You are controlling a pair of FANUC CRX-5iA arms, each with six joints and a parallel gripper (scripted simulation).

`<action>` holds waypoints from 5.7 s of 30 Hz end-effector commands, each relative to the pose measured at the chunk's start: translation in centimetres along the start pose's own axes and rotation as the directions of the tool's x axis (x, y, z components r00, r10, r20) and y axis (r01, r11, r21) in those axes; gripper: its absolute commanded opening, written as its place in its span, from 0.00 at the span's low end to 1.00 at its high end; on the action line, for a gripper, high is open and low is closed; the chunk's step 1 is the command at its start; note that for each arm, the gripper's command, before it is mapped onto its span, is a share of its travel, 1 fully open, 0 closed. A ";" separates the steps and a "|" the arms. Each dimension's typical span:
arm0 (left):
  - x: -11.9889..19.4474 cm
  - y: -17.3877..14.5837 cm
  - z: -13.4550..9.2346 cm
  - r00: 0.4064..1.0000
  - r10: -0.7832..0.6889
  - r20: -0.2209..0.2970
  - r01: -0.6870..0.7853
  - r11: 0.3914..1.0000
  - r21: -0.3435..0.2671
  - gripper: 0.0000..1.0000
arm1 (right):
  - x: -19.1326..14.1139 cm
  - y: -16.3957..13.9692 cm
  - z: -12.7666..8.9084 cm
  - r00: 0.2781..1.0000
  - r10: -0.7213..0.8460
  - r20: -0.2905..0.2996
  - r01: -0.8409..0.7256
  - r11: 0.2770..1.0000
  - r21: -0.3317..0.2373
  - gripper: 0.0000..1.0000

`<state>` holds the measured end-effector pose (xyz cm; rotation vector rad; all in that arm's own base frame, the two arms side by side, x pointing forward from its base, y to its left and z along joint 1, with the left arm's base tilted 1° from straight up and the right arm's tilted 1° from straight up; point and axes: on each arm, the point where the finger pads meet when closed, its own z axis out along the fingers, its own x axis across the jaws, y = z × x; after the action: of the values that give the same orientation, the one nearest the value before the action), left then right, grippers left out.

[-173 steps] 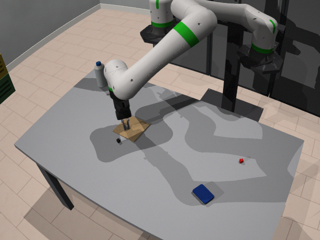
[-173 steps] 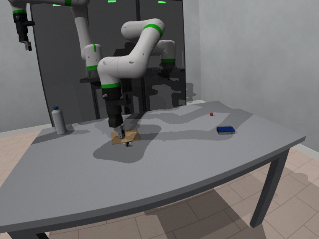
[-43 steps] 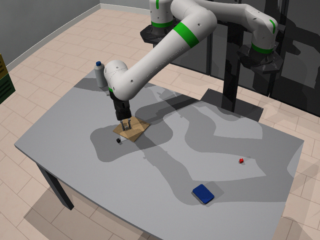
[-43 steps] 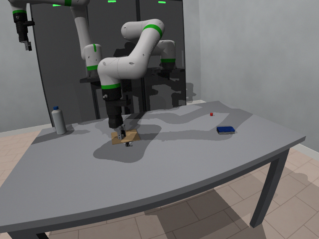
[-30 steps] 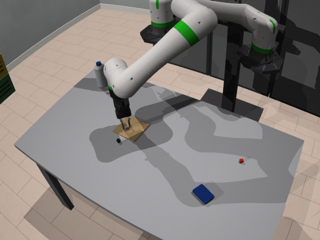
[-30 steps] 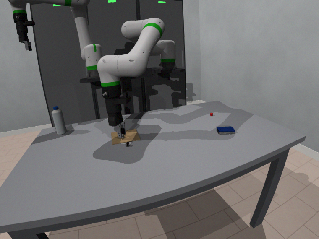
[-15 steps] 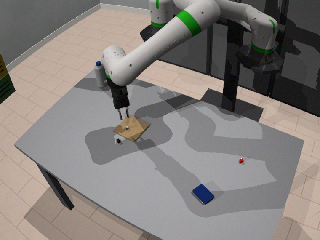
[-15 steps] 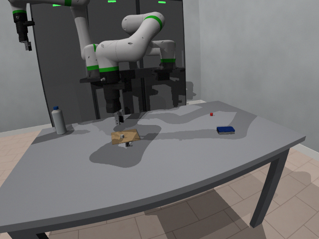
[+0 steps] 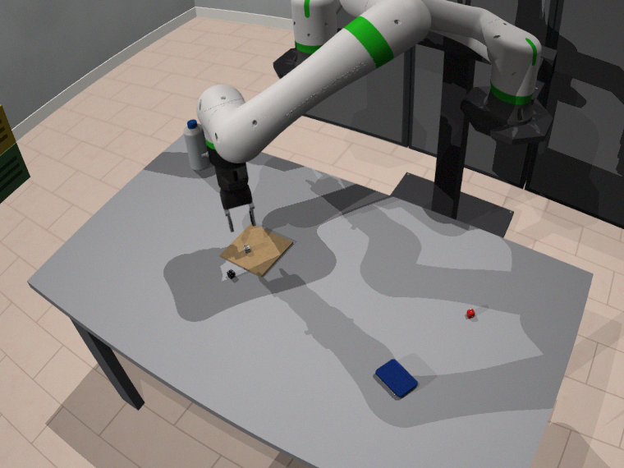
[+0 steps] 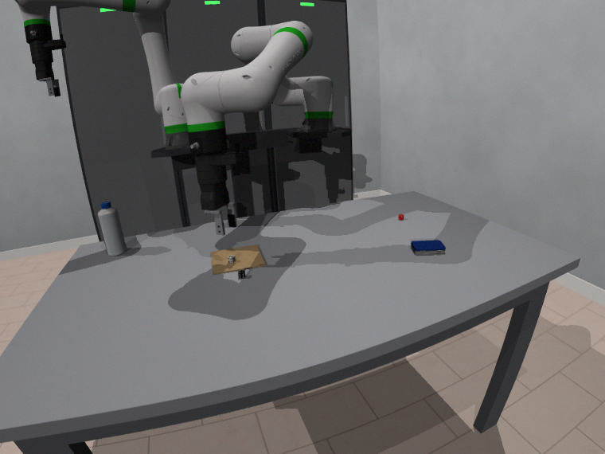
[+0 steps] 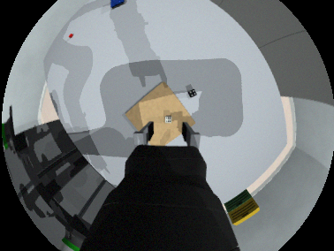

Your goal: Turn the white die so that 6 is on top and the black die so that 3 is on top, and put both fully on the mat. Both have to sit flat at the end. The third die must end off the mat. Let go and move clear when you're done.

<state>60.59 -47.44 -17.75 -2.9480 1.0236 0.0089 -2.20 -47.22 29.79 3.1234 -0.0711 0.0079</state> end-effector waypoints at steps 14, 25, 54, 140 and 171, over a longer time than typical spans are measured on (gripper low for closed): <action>0.2 0.0 -0.2 1.000 0.008 -0.003 -0.008 1.000 0.000 1.00 | 0.0 0.0 -0.1 1.000 0.000 0.000 0.000 1.000 -0.002 1.00; 2.2 -2.4 0.5 0.937 0.349 -0.003 -0.349 0.937 0.001 1.00 | 0.0 0.0 -0.1 1.000 0.000 0.000 0.000 1.000 -0.002 1.00; 5.4 -6.6 1.9 0.482 0.876 -0.002 -0.876 0.482 0.003 0.64 | 0.0 0.0 -0.1 1.000 0.000 0.000 0.000 1.000 -0.002 1.00; 5.6 -6.7 7.1 0.482 0.876 -0.002 -0.876 0.482 0.002 0.64 | 0.0 0.0 -0.1 1.000 0.000 0.000 0.000 1.000 -0.002 1.00; 5.8 -6.7 7.6 0.482 0.876 -0.002 -0.876 0.482 0.002 0.64 | 0.0 0.0 -0.1 1.000 0.000 0.000 0.000 1.000 -0.002 1.00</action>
<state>69.10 -45.53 -25.55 -2.0205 2.3863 0.0251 -2.20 -47.22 29.79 3.1234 -0.0711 0.0079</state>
